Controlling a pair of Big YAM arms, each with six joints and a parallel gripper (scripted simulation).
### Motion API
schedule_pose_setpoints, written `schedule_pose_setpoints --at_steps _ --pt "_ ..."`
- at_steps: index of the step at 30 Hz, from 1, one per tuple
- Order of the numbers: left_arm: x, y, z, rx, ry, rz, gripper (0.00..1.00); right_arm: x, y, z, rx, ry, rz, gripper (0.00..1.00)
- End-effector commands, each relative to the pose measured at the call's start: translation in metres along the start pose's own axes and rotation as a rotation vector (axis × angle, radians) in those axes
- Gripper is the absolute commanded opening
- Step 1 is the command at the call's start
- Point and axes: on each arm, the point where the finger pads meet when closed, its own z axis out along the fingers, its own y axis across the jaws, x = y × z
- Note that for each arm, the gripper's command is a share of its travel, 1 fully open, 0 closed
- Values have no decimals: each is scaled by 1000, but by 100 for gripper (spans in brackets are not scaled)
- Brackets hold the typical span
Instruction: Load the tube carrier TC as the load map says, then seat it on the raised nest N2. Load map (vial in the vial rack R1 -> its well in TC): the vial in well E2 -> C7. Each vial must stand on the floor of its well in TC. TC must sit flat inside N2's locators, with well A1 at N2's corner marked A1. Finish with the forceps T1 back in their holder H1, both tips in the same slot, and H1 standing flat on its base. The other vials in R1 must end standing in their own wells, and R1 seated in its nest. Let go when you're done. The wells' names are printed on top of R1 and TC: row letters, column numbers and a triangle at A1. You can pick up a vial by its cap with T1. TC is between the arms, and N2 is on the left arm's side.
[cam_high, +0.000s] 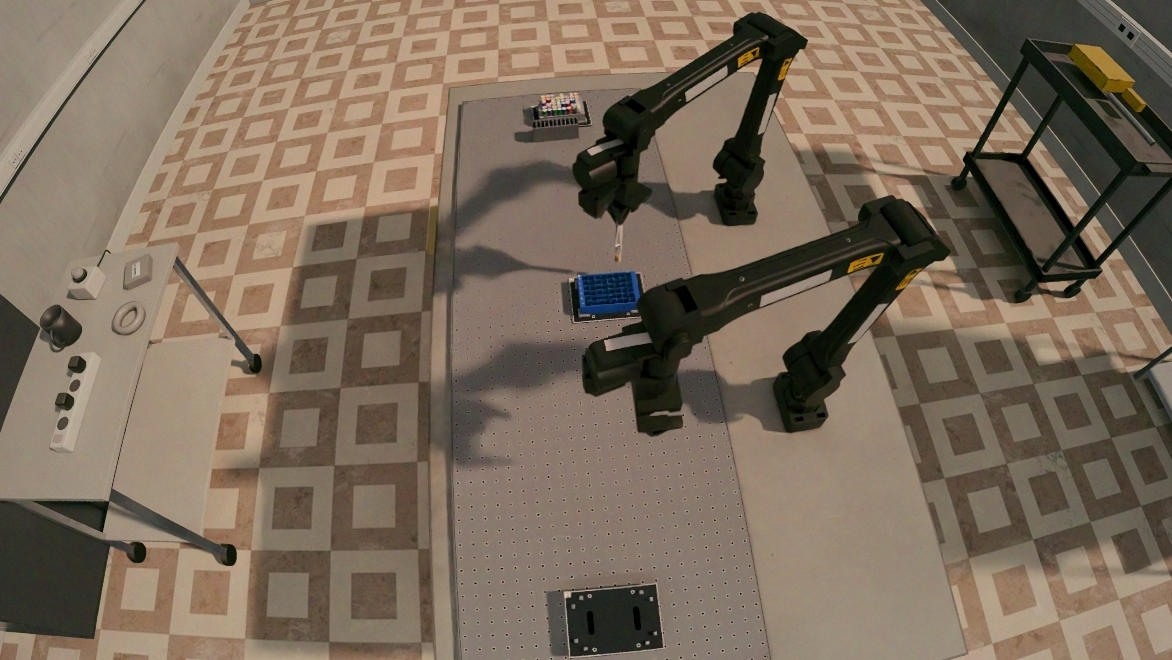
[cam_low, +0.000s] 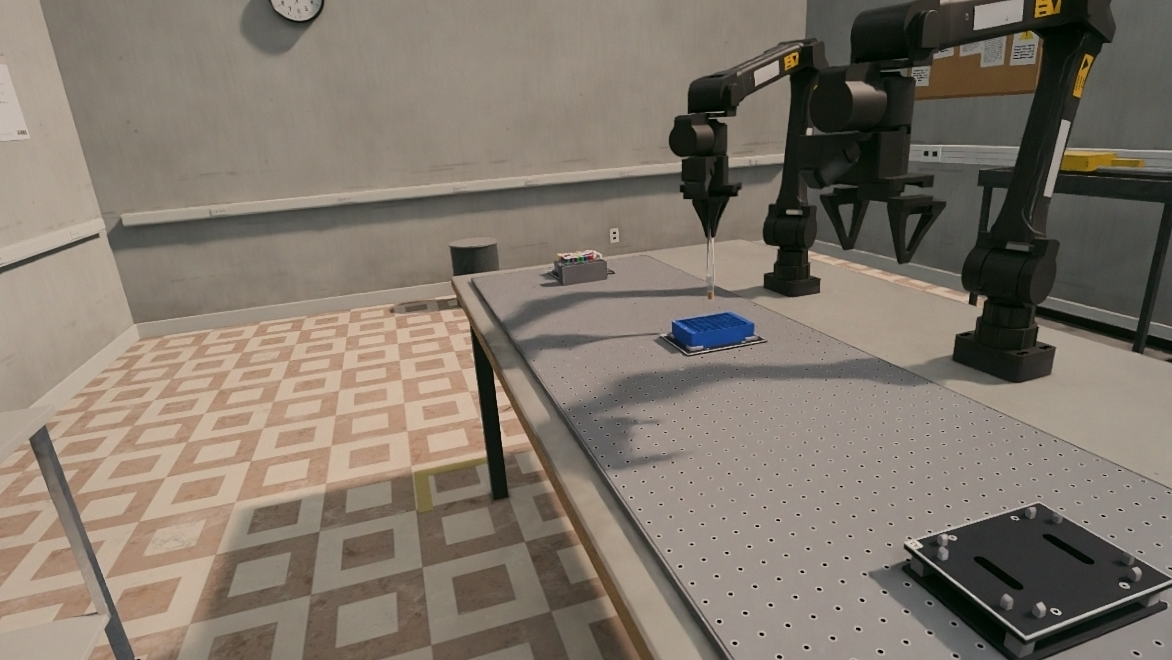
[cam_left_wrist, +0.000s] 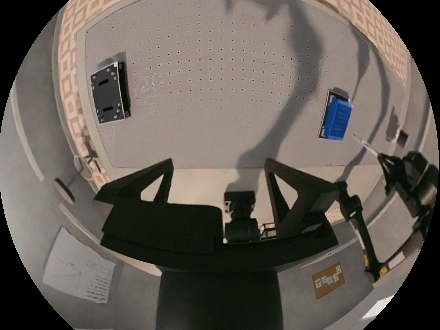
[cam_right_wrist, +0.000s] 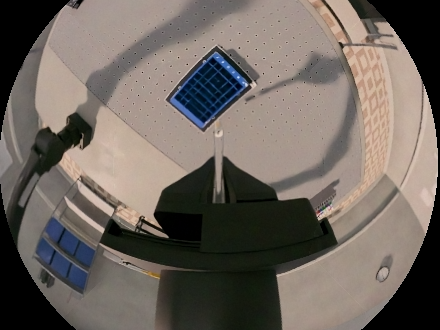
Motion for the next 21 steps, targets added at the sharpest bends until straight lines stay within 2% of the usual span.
schedule_pose_setpoints --at_steps 1,11,16,21 --pt "-8 3 -14 -10 -34 -6 100 -27 3 -18 16 -57 5 9" --pt "-8 3 -14 -10 -34 -6 100 -34 15 -17 14 -57 5 9" --pt "-8 3 -14 -10 -34 -6 100 -47 32 -17 -15 -75 4 9" --pt "-8 3 -14 -10 -34 -6 100 -45 39 -17 -1 -40 5 9"
